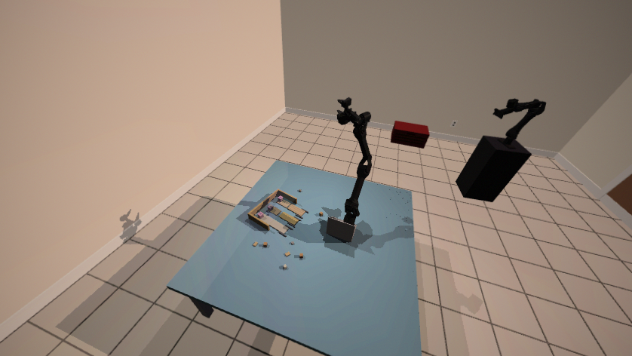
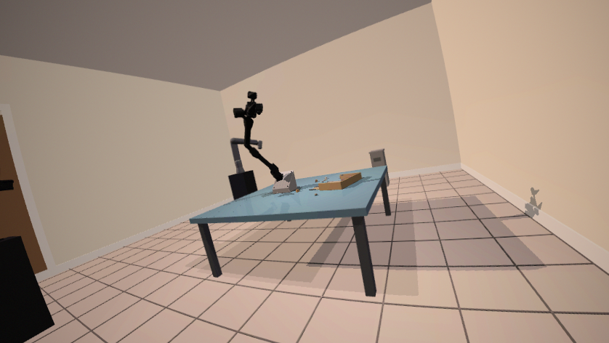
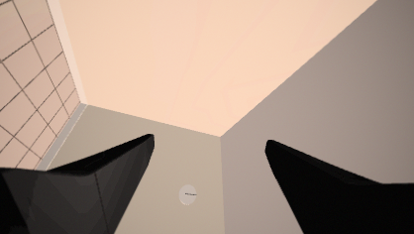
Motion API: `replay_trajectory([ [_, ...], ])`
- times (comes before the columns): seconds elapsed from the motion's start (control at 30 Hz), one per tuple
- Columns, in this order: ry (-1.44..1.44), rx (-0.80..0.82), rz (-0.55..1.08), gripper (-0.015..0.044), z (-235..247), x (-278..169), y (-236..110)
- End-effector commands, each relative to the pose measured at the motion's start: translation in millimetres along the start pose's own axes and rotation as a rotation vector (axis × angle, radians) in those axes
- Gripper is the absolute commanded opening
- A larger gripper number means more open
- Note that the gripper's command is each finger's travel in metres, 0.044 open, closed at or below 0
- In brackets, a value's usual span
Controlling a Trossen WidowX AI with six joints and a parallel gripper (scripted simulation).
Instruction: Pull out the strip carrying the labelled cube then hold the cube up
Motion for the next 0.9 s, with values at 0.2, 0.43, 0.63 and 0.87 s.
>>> replay_trajectory([
  [0.2,-0.615,0.008,-0.112,0.04,13,85,10],
  [0.43,-1.152,-0.034,-0.238,0.04,37,168,6],
  [0.63,-1.587,-0.107,-0.346,0.04,67,232,-5],
  [0.87,-2.045,-0.235,-0.464,0.04,109,294,-25],
])
Point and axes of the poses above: the point midway between the two fingers, 35 mm back from their tips, its own y axis out along the fingers, its own z axis across the jaws, x = y × z, the point moved 3 cm from there along -y, back along the fingers, and after that the axes turned 14 degrees about y, right-handed, at the moved point
